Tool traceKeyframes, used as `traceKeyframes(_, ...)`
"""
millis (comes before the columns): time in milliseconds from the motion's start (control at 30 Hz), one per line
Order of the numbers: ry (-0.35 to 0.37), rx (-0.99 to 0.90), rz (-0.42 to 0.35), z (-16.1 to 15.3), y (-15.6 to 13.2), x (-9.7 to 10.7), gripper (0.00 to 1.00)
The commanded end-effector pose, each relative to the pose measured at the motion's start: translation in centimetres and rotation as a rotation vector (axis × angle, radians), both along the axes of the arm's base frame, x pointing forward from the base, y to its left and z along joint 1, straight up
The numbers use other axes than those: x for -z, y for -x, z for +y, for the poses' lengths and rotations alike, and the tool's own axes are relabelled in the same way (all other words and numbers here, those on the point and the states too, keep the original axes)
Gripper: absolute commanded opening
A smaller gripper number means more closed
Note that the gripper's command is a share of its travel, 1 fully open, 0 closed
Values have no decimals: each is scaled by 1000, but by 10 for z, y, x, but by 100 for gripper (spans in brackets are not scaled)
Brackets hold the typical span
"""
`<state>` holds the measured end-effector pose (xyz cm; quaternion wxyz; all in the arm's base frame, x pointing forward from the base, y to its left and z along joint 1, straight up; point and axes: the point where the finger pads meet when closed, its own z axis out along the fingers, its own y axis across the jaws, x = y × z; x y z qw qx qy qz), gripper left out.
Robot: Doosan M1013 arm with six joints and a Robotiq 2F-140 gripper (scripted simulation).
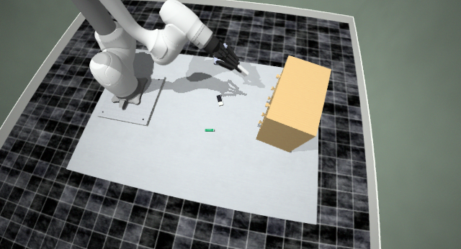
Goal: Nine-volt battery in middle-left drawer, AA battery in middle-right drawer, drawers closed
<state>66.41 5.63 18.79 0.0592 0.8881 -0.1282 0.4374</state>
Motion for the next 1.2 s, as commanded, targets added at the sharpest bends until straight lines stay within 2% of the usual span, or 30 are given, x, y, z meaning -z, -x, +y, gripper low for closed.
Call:
traceKeyframes(0,-6,9,61,0,3,-3,0)
traceKeyframes(233,-30,8,141,2,10,-10,0)
traceKeyframes(300,-30,8,141,2,10,-10,0)
traceKeyframes(533,-60,8,241,4,18,-19,0)
traceKeyframes(800,-115,7,425,9,34,-35,0)
traceKeyframes(867,-115,7,425,9,34,-35,0)
traceKeyframes(1167,-189,6,676,16,54,-56,0)
